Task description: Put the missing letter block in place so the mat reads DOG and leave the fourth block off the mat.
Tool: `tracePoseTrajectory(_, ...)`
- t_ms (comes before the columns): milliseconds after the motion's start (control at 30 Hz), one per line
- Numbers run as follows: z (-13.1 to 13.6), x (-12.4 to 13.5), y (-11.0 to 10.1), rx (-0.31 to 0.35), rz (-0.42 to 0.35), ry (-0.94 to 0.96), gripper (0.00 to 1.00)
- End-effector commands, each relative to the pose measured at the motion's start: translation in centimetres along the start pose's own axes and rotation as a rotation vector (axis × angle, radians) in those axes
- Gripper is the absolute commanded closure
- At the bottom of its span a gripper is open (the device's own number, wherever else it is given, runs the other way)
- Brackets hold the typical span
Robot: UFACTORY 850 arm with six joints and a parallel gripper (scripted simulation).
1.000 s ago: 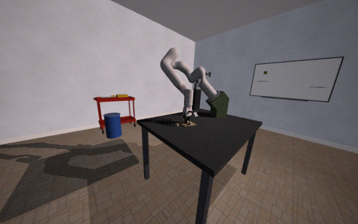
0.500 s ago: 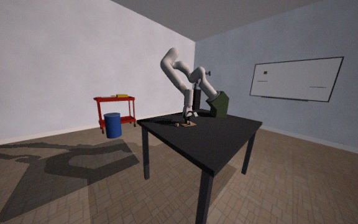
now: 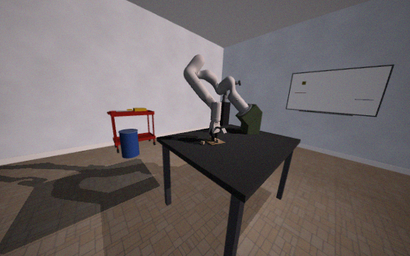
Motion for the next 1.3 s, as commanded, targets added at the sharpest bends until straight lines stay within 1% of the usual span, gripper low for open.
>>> tracePoseTrajectory(0,0.03,0.0,-0.03,0.001,0.0,0.0,0.79)
tracePoseTrajectory(1267,0.03,0.0,0.38,0.001,0.0,0.0,0.79)
Point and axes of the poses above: the point where the finger pads meet when closed, its own y axis out along the fingers, its own z axis across the jaws, x = y × z, the point moved 8 cm from there along -y, back along the fingers, and after that the axes turned 14 degrees about -y, right-handed, at the moved point
